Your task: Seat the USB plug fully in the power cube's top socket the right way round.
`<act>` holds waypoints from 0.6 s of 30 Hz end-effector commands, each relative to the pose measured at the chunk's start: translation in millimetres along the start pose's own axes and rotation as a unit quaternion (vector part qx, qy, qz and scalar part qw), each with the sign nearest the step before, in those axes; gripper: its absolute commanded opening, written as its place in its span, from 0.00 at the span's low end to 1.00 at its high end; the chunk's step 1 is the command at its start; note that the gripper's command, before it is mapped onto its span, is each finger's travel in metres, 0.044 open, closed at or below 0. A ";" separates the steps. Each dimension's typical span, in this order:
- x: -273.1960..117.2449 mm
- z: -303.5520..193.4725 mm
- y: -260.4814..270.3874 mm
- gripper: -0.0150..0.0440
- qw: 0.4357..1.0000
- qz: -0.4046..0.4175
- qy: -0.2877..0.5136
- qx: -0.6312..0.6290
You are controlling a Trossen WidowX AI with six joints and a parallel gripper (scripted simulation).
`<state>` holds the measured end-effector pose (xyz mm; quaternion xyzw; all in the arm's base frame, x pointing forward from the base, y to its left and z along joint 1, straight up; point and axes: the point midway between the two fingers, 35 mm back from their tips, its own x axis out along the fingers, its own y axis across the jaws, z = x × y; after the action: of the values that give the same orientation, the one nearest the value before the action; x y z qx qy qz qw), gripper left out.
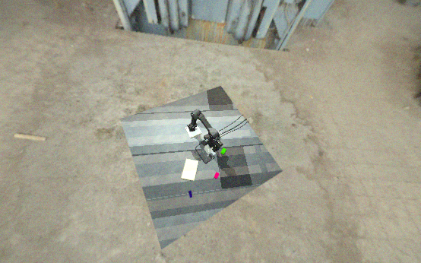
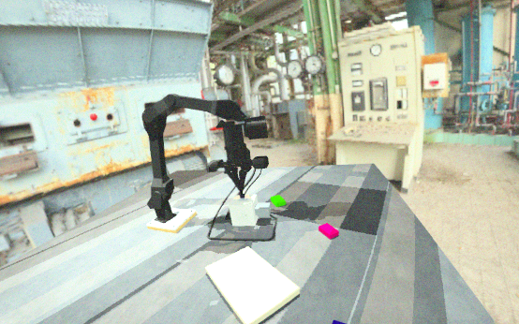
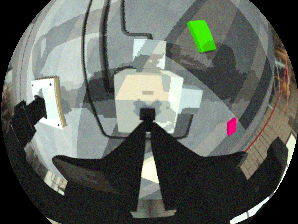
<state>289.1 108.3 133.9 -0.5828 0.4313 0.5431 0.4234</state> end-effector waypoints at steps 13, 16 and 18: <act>2.5 -0.3 -0.3 0.25 1.000 0.000 0.002 0.003; 2.9 -0.2 -0.3 0.25 1.000 0.000 0.002 0.003; 3.1 -0.2 -0.3 0.25 1.000 0.000 0.002 0.003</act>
<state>289.2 108.3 131.7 -0.5828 0.4313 0.5431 0.4234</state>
